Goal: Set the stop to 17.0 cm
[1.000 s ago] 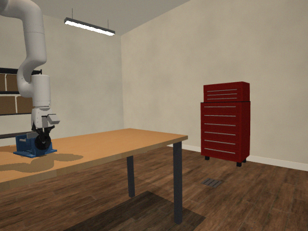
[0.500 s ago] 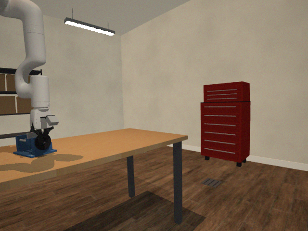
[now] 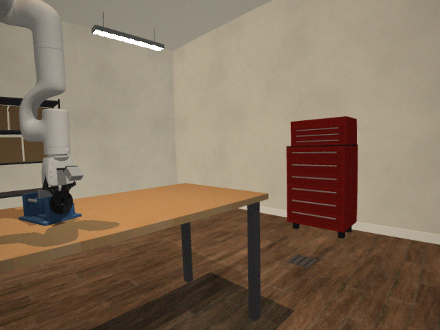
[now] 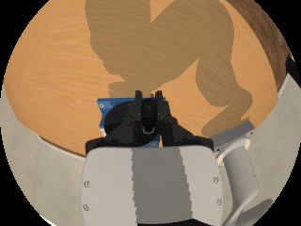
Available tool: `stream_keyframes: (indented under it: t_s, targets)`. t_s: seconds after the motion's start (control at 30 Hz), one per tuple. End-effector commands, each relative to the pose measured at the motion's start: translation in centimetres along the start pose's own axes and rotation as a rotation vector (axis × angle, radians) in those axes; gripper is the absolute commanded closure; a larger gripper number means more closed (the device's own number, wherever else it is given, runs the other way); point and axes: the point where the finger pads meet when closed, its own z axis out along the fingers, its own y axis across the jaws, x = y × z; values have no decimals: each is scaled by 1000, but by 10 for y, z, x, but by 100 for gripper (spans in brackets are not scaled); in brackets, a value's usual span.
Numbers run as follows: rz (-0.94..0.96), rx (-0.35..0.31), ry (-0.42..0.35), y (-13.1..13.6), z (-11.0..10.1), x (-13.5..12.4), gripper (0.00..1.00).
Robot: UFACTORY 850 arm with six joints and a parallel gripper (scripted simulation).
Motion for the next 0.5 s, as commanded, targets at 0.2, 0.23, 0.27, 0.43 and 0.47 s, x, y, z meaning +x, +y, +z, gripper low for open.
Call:
stream_keyframes:
  t_s: [0.2,0.23,0.27,0.43,0.47]
  targets:
    - [0,1,3,1,2,0,94]
    - [0,1,3,1,2,0,94]
    - [0,1,3,2,2,0,94]
    - [0,1,3,2,3,0,94]
    - [0,1,3,2,4,0,94]
